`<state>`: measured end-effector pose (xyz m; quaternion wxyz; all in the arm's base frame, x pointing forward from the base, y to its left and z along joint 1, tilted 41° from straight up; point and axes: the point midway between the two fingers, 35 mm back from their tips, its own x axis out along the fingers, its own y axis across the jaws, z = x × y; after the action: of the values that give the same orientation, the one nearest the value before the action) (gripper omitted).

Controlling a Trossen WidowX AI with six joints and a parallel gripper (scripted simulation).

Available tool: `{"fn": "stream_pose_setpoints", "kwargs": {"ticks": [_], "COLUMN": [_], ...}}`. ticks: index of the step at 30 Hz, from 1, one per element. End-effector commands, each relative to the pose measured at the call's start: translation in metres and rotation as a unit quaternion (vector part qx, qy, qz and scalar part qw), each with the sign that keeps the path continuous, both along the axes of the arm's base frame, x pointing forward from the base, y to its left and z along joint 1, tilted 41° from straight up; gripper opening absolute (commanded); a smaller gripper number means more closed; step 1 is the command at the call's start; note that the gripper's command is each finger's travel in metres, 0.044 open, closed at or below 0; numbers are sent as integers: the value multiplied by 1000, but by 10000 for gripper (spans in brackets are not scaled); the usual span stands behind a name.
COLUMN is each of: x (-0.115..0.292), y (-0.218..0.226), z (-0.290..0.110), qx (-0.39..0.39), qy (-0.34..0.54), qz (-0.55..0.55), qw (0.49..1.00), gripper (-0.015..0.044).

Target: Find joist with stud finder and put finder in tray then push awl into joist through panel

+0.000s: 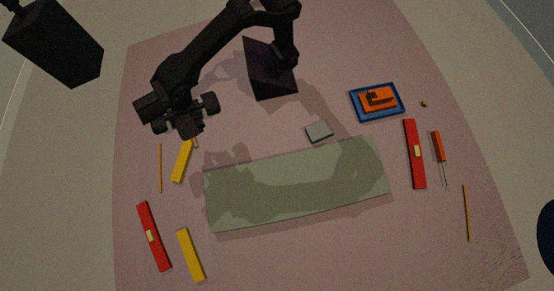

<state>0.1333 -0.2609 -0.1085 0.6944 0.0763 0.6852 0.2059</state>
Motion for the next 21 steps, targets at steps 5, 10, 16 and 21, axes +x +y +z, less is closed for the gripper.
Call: {"fn": "stream_pose_setpoints", "kwargs": {"ticks": [5, 10, 16, 21], "x": [14, 23, 35, 45], "y": [-19, -30, -42, -50], "z": [-4, -2, 5, 15], "qx": [-117, -186, -266, -329], "qy": [-49, -69, -81, -81], "qz": [134, 216, 309, 381], "qw": [983, 956, 910, 861], "gripper": [0, 0, 0, 0]}}
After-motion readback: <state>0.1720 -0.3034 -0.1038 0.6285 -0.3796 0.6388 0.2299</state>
